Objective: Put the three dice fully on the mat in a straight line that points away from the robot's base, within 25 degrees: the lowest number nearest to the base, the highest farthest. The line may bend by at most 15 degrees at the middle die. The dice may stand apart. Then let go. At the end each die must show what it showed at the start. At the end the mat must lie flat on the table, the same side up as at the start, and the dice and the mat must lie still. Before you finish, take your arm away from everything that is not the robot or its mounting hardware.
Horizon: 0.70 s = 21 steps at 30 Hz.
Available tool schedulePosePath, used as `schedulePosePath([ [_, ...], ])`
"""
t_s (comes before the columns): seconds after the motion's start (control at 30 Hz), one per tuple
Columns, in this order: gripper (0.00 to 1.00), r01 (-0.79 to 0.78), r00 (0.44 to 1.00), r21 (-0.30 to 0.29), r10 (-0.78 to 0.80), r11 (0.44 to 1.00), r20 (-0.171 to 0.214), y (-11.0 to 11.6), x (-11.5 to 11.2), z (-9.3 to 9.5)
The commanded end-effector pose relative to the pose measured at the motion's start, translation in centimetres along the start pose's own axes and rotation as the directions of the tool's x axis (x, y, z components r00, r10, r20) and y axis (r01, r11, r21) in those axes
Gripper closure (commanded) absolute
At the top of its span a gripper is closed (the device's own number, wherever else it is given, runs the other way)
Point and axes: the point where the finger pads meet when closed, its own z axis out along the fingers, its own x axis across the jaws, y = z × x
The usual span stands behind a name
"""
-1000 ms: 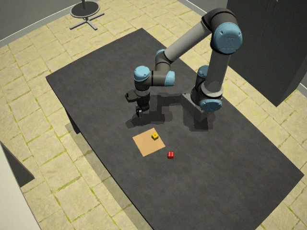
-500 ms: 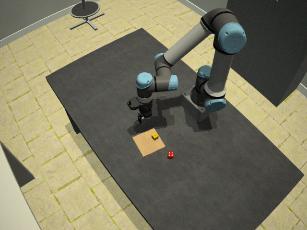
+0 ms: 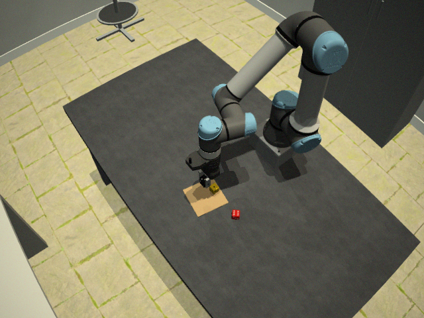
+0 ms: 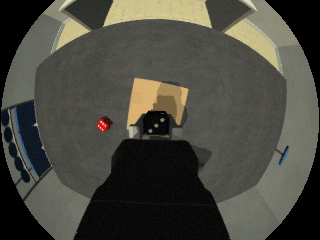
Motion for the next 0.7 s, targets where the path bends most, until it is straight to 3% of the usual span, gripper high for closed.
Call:
schedulePosePath([
  [0.0,0.43,0.003,1.0,0.001,-0.003,1.0,-0.001,-0.1,-0.3,0.0],
  [0.4,0.43,0.003,1.0,0.001,-0.003,1.0,-0.001,-0.1,-0.3,0.3],
  [0.67,0.43,0.003,1.0,0.001,-0.003,1.0,-0.001,-0.1,-0.3,2.8],
])
